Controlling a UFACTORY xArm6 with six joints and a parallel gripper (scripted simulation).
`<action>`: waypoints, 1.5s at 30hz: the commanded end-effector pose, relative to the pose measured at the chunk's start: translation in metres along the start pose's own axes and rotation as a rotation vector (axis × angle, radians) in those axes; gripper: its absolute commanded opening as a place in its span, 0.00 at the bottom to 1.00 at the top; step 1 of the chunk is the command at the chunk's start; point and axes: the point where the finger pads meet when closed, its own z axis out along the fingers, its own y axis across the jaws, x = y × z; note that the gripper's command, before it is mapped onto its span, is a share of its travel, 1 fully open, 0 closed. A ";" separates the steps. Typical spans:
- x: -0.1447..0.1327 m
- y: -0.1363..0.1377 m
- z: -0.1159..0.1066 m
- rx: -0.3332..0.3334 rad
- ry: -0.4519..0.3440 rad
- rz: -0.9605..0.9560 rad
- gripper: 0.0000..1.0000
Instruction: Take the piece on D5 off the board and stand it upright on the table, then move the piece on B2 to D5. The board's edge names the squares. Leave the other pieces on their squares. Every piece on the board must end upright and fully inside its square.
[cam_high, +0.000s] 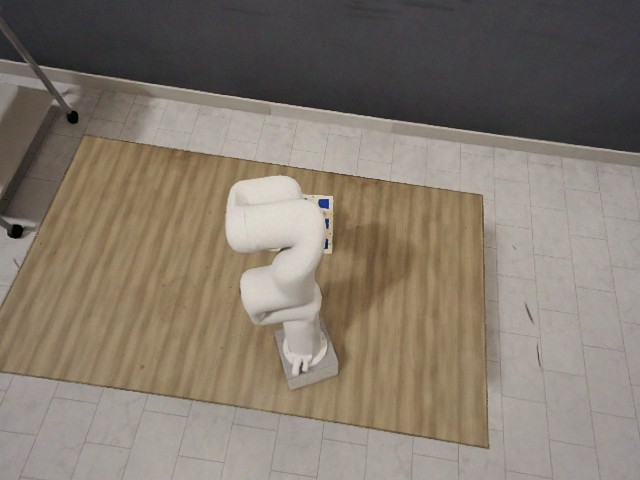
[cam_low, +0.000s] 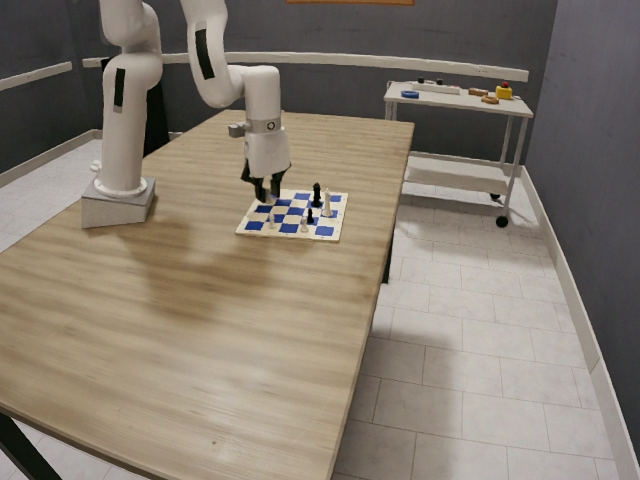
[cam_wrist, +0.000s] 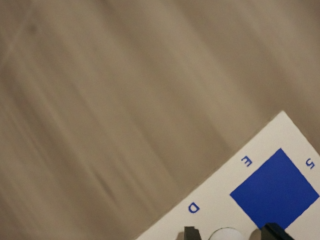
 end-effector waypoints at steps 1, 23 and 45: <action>-0.001 0.001 -0.001 -0.002 -0.002 0.000 0.39; -0.001 0.001 -0.001 -0.002 -0.002 0.000 0.00; -0.001 0.001 -0.001 -0.002 -0.002 0.000 0.00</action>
